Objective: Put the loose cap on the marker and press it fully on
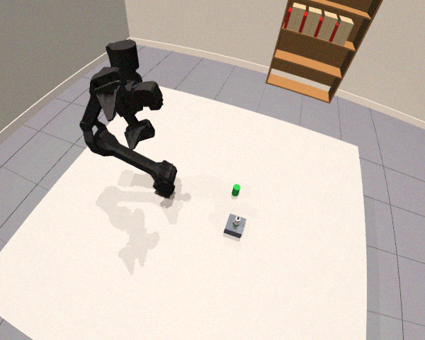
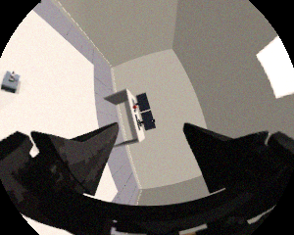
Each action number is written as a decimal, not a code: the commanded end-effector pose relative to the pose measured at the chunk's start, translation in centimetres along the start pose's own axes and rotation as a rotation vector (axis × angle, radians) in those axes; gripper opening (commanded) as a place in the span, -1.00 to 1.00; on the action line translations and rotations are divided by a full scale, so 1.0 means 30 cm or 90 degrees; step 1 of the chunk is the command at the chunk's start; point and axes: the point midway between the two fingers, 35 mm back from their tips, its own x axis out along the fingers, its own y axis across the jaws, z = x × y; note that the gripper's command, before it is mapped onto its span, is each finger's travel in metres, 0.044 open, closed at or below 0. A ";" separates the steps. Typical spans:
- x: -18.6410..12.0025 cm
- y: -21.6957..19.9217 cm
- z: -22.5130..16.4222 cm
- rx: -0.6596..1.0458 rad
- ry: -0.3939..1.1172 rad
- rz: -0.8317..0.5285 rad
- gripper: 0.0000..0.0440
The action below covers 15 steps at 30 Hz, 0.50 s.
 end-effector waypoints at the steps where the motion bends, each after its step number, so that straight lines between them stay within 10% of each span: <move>1: 0.002 0.005 0.008 0.000 -0.003 0.003 0.70; 7: 0.016 0.040 0.064 -0.002 -0.031 0.024 0.04; 15: 0.031 0.092 0.140 -0.013 -0.062 0.054 0.09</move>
